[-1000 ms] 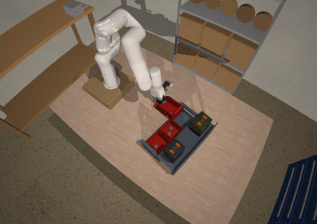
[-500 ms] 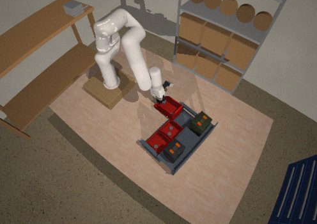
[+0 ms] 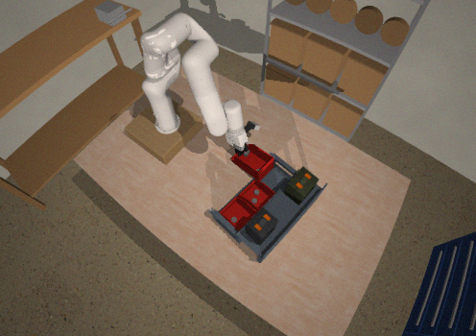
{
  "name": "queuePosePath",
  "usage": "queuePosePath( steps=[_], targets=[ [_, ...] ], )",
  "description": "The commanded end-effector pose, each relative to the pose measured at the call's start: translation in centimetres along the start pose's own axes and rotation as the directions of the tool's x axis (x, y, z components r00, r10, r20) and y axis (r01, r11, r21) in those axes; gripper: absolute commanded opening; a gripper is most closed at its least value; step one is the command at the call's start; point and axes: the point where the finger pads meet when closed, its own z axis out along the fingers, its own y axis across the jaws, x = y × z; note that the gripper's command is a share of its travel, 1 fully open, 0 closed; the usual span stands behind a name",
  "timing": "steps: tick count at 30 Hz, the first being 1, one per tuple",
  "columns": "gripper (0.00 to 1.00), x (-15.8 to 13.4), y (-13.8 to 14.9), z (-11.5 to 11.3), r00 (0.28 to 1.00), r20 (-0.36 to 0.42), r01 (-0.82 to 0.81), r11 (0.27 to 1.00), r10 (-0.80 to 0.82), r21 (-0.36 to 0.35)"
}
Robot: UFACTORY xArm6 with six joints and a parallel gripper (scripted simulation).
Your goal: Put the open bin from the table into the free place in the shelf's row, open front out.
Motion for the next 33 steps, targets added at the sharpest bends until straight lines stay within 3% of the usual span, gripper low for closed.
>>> queuePosePath(
  steps=[1, 33],
  targets=[
    [0.0, 0.0, 0.1, -0.1, 1.0, -0.001, 0.0, 1.0, 0.0, -0.003],
    [0.0, 0.0, 0.4, -1.6, 1.0, -0.001, 0.0, 1.0, 0.0, -0.003]
  ],
)
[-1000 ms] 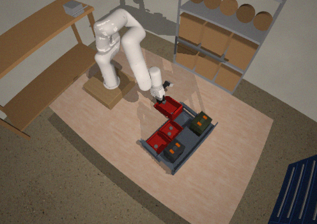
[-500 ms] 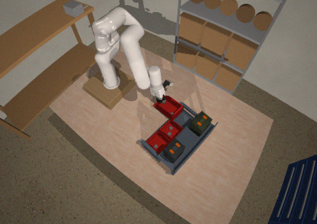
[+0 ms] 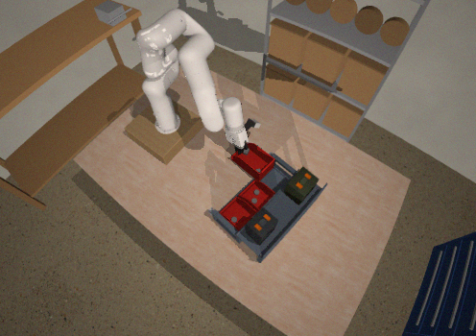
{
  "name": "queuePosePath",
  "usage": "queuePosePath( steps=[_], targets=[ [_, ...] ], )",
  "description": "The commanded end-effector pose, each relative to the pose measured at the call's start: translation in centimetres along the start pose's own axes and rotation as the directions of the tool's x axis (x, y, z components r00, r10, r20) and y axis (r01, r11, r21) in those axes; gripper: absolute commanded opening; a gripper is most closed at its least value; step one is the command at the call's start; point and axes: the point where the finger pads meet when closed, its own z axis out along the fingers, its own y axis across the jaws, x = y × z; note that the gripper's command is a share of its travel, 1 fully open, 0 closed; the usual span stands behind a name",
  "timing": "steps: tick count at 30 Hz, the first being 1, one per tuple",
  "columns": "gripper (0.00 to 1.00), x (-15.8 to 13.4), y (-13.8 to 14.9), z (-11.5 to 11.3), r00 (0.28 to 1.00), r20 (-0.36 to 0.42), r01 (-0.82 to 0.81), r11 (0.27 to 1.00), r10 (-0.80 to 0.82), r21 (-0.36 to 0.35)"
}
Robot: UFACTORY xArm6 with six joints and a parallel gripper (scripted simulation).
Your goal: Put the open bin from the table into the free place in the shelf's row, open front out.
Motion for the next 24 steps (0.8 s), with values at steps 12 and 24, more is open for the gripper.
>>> queuePosePath(
  steps=[12, 24],
  targets=[
    [0.0, 0.1, 0.4, -1.3, 1.0, -0.002, 0.0, 1.0, 0.0, -0.001],
    [0.0, 0.1, 0.3, -1.2, 1.0, -0.002, 0.0, 0.999, 0.0, 0.046]
  ],
)
